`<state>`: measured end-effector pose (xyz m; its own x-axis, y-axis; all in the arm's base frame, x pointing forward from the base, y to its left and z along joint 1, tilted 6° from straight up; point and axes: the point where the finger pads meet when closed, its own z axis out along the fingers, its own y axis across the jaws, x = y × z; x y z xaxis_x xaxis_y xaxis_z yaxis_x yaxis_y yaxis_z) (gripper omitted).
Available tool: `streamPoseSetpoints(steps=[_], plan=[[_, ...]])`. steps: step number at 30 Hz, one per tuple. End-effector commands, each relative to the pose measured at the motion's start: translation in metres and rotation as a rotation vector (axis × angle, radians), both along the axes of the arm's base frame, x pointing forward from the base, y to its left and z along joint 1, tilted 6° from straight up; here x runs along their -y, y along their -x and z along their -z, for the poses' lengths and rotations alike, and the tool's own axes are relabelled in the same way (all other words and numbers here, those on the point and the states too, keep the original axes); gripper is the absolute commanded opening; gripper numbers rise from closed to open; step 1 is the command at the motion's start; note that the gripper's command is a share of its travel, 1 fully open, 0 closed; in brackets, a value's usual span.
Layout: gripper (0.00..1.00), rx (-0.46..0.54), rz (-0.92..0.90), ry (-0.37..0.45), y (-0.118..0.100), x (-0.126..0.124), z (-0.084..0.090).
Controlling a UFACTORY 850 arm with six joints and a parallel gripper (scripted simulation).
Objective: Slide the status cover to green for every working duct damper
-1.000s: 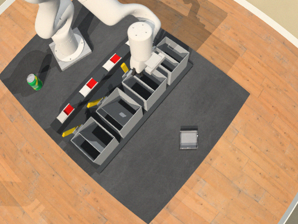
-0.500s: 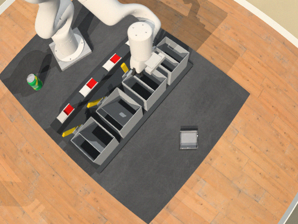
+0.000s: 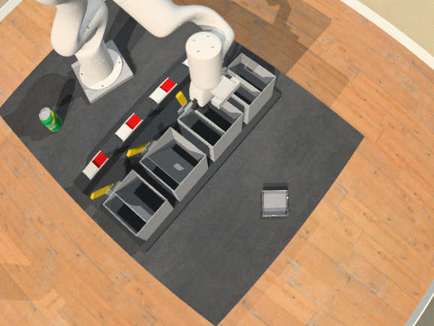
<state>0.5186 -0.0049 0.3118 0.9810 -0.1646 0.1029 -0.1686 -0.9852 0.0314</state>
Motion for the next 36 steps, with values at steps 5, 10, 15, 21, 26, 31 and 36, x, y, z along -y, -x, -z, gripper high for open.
streamPoseSetpoints(steps=[5,10,15,21,26,31,36], plan=[[0.39,0.004,-0.001,-0.011,0.008,0.000,0.002],[0.39,0.017,-0.006,-0.077,0.060,0.003,0.018],[0.39,0.028,-0.012,-0.132,0.103,0.006,0.031],[0.39,0.030,-0.013,-0.143,0.111,0.006,0.033],[0.39,0.030,-0.013,-0.143,0.111,0.006,0.033],[0.39,0.030,-0.013,-0.143,0.111,0.006,0.033],[0.39,0.030,-0.013,-0.143,0.111,0.006,0.033]])
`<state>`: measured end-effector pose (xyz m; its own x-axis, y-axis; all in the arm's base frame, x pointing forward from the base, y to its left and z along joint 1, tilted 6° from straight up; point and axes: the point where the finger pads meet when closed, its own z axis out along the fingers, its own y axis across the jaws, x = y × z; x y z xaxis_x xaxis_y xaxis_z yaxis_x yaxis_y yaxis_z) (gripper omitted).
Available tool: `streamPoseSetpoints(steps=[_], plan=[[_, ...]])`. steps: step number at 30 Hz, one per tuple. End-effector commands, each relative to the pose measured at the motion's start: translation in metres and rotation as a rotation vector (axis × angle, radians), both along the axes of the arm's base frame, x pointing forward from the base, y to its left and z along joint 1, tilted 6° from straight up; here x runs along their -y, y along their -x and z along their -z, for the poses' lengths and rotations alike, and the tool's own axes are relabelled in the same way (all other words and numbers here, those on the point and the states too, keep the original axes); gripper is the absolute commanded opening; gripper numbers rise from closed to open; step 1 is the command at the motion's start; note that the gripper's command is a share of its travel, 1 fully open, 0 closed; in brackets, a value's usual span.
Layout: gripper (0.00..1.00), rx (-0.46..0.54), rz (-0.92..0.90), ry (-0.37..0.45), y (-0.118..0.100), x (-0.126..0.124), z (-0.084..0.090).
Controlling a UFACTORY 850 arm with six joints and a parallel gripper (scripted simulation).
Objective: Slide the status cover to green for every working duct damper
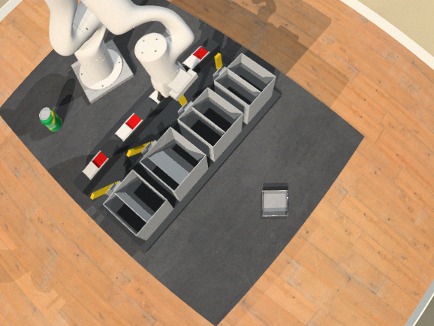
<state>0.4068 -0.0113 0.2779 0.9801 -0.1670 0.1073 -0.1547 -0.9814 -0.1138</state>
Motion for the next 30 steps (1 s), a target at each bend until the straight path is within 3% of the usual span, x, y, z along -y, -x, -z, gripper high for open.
streamPoseSetpoints(steps=[1,16,30], plan=[[0.39,0.002,0.000,0.000,-0.001,0.000,-0.001],[0.39,-0.002,-0.003,-0.004,-0.001,-0.001,0.008],[0.39,-0.002,-0.003,-0.004,-0.004,-0.003,0.038]])
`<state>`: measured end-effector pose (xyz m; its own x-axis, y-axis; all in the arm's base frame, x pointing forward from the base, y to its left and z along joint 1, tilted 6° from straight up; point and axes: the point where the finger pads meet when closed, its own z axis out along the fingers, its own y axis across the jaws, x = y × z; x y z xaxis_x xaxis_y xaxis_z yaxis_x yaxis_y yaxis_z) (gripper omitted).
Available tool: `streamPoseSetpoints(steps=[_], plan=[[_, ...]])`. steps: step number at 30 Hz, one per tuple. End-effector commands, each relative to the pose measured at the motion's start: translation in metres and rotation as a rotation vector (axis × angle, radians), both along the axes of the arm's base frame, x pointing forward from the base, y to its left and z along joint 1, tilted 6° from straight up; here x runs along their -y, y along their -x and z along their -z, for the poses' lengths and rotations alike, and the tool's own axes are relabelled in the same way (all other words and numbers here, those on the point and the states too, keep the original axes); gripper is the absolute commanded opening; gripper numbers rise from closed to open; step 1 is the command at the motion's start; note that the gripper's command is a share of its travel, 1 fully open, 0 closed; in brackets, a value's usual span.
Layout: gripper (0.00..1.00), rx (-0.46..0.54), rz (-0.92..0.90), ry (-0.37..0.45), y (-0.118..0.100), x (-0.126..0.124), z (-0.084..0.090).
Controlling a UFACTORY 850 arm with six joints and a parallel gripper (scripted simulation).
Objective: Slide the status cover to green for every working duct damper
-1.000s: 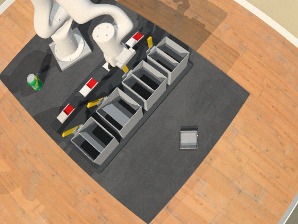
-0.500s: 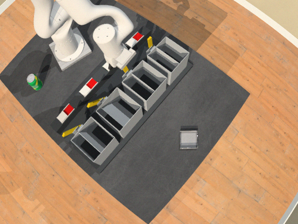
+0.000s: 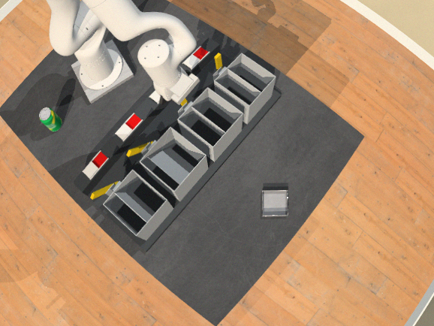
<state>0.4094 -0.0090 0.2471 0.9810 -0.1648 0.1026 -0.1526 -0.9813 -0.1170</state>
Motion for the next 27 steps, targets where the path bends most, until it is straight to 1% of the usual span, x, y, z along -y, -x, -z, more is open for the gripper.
streamPoseSetpoints(steps=[1,3,11,17,27], plan=[[0.39,0.002,0.000,0.000,-0.002,-0.001,0.009],[0.39,0.002,0.000,0.000,-0.002,-0.001,0.009],[0.39,0.002,0.000,0.000,-0.004,-0.002,0.027],[0.39,0.002,0.000,0.000,-0.005,-0.003,0.038],[0.39,0.002,0.000,0.000,-0.005,-0.003,0.045]])
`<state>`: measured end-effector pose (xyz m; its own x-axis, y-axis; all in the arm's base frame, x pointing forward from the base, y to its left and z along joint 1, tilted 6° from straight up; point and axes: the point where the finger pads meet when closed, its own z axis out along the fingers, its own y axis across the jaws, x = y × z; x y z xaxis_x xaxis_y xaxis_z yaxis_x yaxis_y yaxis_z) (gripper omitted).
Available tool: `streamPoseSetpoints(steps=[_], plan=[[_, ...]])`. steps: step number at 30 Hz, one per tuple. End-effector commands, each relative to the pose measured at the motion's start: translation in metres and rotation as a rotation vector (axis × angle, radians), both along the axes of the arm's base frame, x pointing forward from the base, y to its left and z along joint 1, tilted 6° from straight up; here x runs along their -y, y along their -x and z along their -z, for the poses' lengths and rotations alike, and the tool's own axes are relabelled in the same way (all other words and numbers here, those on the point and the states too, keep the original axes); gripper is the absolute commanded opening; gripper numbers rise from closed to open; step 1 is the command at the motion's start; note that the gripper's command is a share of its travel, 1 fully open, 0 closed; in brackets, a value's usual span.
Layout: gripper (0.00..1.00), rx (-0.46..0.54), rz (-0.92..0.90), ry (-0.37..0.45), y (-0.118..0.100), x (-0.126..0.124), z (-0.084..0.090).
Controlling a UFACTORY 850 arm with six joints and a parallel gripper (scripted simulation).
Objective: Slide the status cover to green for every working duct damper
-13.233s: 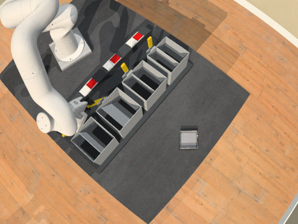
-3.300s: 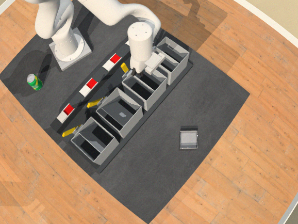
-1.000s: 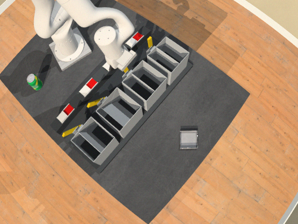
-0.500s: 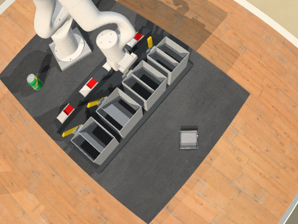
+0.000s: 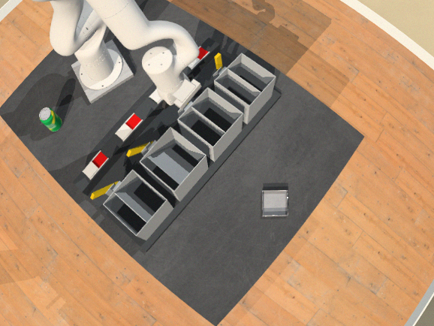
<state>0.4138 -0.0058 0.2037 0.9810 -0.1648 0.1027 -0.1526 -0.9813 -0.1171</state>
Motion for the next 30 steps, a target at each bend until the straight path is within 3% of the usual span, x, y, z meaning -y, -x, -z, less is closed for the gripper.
streamPoseSetpoints(steps=[1,18,19,30], plan=[[0.39,0.002,0.000,0.000,-0.0010,-0.0002,0.0017],[0.39,0.002,0.000,0.000,-0.0010,-0.0002,0.0024],[0.19,0.002,0.000,0.000,-0.0010,-0.0002,0.0024],[0.19,0.002,0.000,0.000,-0.0010,-0.0002,0.0024]])
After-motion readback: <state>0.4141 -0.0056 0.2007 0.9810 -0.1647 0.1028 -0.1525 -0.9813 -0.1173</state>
